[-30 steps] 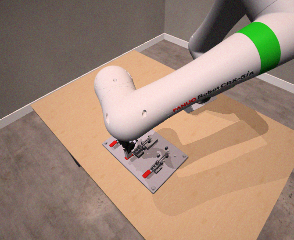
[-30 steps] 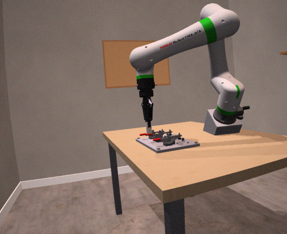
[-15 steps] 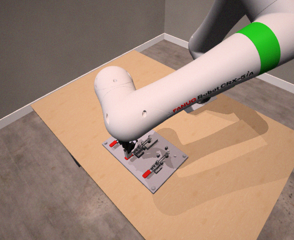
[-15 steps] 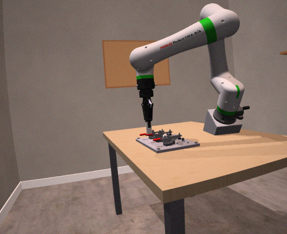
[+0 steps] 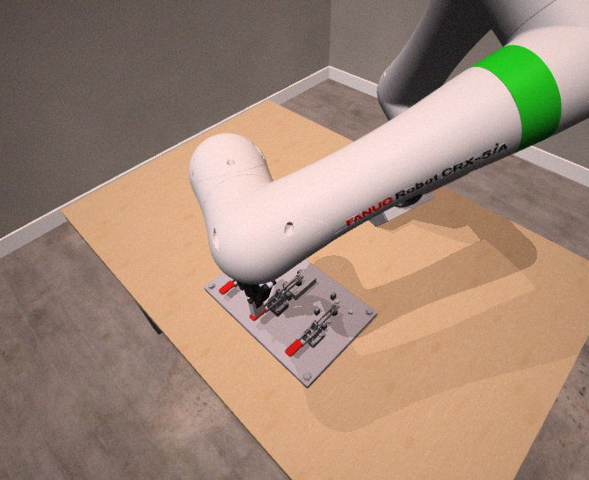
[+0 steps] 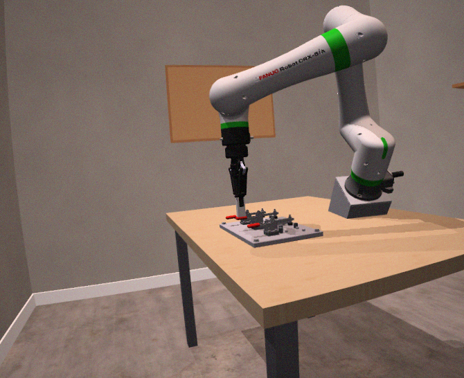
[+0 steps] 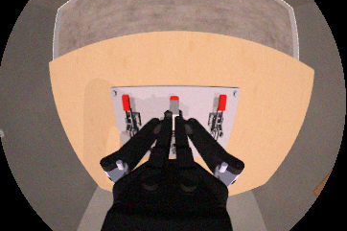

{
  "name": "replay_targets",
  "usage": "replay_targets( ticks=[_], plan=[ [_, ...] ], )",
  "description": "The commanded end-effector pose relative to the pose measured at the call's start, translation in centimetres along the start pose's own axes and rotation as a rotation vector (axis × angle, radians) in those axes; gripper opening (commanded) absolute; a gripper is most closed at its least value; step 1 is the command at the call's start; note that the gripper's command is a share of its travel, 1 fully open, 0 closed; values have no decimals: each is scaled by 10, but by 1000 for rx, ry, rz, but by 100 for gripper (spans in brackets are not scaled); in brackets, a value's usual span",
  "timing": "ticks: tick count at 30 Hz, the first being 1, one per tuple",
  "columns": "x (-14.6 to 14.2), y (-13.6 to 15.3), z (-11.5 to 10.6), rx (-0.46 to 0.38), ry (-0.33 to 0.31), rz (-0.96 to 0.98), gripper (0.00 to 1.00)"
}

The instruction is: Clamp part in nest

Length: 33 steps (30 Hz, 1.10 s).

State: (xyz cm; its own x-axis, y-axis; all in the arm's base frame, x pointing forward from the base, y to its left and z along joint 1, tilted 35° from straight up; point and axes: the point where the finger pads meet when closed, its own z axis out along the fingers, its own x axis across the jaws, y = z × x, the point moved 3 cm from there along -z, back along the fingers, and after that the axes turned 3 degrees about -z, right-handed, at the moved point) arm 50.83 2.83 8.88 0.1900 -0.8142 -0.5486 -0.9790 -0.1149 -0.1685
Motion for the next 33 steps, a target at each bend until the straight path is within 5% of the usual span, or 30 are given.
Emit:
replay_targets(
  ticks=[1, 33],
  plan=[
    [0, 0, 0, 0, 0, 0, 0],
    [0, 0, -3, 0, 0, 0, 0]
  ],
)
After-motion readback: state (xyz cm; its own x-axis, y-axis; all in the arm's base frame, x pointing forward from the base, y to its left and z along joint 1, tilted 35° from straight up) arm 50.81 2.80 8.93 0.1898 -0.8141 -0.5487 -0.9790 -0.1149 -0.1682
